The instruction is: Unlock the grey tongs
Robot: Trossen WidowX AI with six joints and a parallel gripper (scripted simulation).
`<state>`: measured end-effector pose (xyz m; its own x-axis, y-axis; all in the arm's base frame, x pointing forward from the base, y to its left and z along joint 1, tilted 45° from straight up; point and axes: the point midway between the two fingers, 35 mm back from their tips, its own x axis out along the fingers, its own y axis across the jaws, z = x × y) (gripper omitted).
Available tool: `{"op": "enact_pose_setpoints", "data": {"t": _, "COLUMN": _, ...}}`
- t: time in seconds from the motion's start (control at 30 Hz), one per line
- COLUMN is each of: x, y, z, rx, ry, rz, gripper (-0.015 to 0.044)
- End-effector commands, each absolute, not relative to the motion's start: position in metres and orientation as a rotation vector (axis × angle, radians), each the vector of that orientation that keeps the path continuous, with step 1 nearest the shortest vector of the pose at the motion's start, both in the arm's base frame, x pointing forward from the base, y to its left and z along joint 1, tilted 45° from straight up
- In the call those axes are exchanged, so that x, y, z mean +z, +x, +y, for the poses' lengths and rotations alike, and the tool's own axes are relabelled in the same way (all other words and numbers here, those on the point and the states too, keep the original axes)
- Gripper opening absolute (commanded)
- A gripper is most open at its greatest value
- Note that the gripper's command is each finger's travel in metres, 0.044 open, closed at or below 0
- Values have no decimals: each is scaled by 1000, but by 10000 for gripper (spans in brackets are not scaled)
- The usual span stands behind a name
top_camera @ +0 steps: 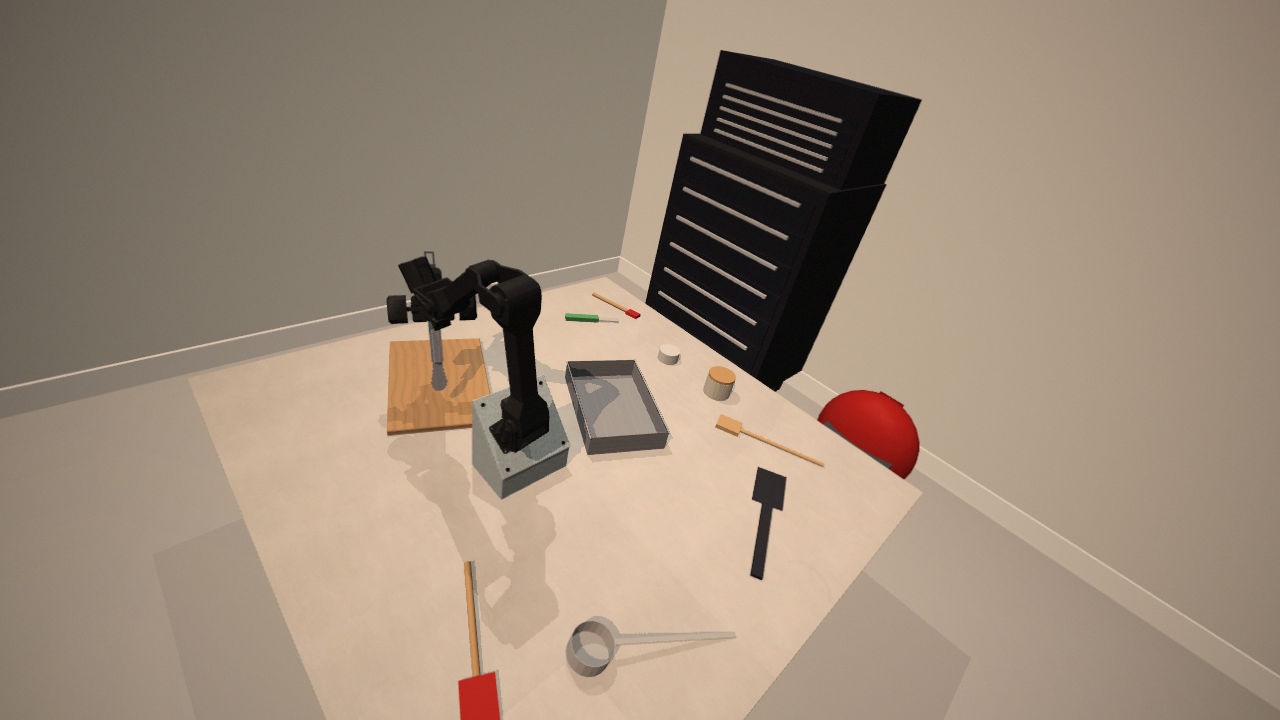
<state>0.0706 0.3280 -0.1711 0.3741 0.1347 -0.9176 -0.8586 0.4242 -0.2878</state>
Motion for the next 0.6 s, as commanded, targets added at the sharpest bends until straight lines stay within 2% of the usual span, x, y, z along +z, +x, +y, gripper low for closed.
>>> {"op": "enact_pose_setpoints", "data": {"t": 0.0, "x": -159, "y": 69, "z": 328, "rx": 790, "ry": -869, "rz": 906, "gripper": -150}}
{"op": "enact_pose_setpoints", "data": {"t": 0.57, "x": -139, "y": 67, "z": 323, "rx": 827, "ry": -788, "rz": 802, "gripper": -150}}
